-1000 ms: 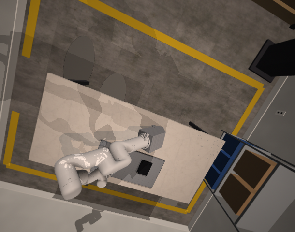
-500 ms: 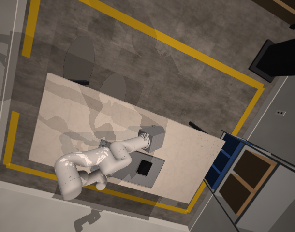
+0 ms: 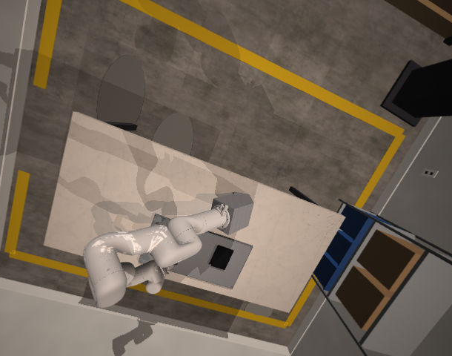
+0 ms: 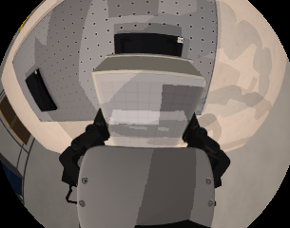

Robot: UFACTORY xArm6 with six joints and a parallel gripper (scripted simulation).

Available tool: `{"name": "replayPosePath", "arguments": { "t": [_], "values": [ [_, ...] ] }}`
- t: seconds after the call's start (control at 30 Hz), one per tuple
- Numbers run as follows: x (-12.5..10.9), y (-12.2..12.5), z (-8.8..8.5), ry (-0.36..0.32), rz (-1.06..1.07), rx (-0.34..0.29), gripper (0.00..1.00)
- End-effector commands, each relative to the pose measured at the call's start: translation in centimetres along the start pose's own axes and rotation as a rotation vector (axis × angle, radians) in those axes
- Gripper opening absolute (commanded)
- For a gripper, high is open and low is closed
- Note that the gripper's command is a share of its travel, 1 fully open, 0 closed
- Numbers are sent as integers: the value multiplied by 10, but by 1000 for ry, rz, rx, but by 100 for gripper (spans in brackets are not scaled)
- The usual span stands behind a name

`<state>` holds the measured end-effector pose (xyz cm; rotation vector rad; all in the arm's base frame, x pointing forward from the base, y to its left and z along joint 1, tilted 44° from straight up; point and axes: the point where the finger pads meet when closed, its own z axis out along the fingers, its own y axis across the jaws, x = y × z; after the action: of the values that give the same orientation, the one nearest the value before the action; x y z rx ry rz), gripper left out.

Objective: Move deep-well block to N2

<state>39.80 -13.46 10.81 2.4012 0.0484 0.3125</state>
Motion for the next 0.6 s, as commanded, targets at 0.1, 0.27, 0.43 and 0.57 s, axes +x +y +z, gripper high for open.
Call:
{"name": "replayPosePath", "arguments": {
  "t": [0.1,0.27,0.43,0.57],
  "values": [
    [1,-6,-1,3,-66,0,0],
    [0,-16,-1,3,-108,0,0],
    [-2,-33,-1,3,-108,0,0],
    [-3,-46,-1,3,-108,0,0]
  ]
}}
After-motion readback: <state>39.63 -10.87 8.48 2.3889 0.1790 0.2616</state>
